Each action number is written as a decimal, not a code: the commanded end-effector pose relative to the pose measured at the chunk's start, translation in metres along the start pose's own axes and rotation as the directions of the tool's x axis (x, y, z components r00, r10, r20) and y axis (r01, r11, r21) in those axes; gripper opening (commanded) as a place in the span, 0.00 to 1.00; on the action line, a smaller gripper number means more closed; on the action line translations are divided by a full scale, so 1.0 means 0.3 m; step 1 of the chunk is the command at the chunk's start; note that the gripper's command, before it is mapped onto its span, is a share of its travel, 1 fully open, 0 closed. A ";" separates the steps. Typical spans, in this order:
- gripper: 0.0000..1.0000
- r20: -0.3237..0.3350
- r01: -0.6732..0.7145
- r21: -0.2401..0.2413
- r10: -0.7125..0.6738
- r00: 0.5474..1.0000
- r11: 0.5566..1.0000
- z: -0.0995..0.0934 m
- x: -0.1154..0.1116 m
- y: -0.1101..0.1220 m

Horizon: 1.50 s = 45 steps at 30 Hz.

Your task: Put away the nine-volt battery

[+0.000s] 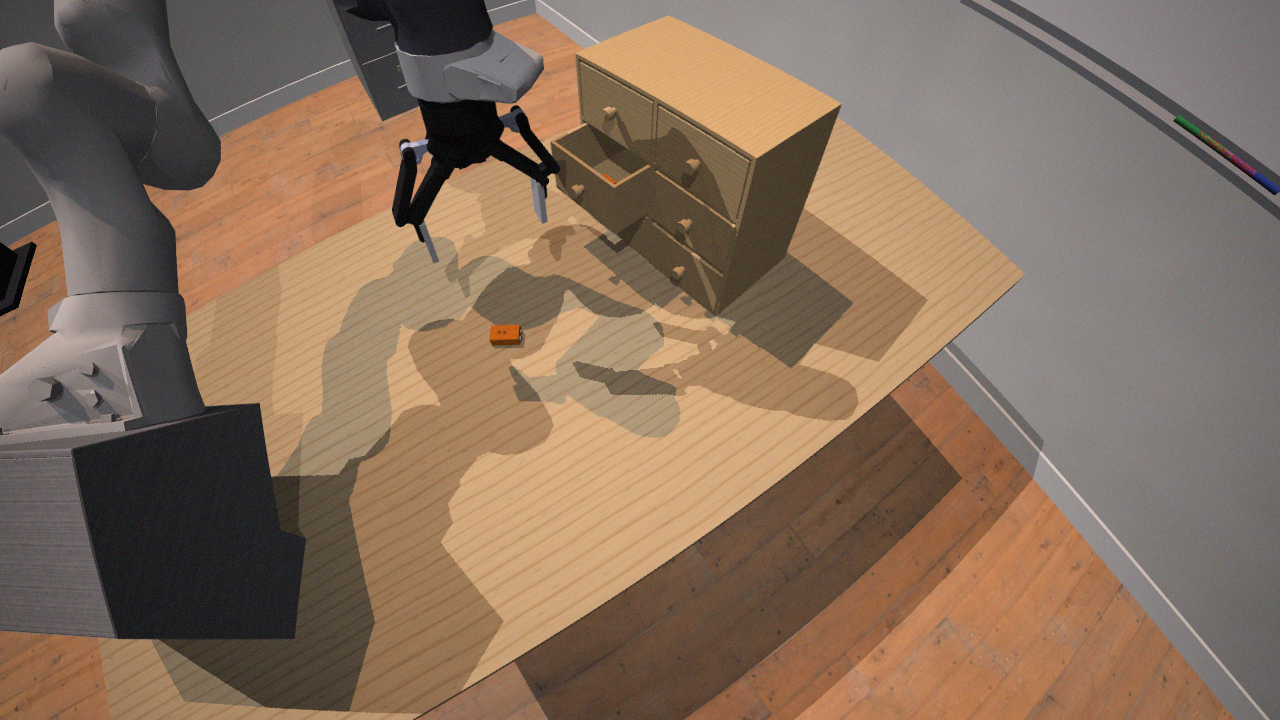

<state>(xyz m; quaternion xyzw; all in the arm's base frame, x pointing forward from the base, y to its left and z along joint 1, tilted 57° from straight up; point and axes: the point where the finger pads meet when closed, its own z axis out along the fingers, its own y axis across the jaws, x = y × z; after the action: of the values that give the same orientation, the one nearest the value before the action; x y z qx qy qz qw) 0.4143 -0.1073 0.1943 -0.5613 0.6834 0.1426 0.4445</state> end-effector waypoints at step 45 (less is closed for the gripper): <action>1.00 -0.044 0.879 0.029 -0.878 0.476 0.475 0.321 0.077 0.063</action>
<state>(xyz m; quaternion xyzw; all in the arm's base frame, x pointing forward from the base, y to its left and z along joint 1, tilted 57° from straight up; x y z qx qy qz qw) 0.4395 -0.0506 0.1194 -0.8029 0.3638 -0.0879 0.4639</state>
